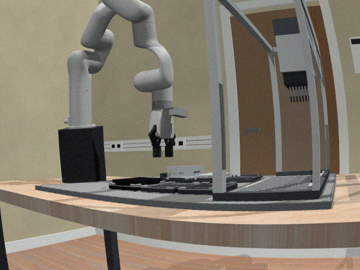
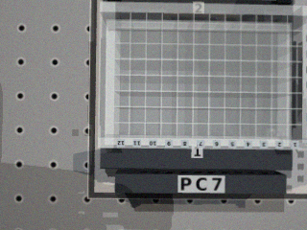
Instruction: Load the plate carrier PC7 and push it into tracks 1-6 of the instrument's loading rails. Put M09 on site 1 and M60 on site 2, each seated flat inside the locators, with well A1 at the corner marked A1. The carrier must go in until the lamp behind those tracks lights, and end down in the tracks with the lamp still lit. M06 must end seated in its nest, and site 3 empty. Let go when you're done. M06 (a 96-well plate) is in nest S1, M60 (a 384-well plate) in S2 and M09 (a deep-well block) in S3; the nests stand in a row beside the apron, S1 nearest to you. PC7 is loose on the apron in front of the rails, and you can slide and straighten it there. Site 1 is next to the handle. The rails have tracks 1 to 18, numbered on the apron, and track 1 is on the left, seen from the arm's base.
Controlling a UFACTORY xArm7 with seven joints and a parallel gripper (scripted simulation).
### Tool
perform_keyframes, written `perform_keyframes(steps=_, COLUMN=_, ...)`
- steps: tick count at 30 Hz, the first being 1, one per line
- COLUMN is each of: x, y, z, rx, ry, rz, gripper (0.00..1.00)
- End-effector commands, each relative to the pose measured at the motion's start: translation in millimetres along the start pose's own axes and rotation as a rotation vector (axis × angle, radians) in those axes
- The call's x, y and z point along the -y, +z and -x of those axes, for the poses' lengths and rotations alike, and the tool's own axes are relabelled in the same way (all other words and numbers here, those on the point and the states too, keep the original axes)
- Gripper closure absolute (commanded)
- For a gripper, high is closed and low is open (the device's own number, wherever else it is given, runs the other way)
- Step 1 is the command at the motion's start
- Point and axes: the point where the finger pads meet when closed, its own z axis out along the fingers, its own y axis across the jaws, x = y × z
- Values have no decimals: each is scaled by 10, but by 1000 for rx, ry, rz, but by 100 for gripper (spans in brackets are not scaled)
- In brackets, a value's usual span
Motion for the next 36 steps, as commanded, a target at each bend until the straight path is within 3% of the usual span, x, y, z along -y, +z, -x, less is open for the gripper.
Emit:
perform_keyframes(steps=1, x=10, y=65, z=-15, rx=-7, ry=0, rz=-2, gripper=18)
perform_keyframes(steps=31, x=11, y=531, z=-17, rx=-7, ry=1, rz=-2, gripper=18)
perform_keyframes(steps=36, x=11, y=550, z=-17, rx=-7, ry=0, rz=-2, gripper=18)
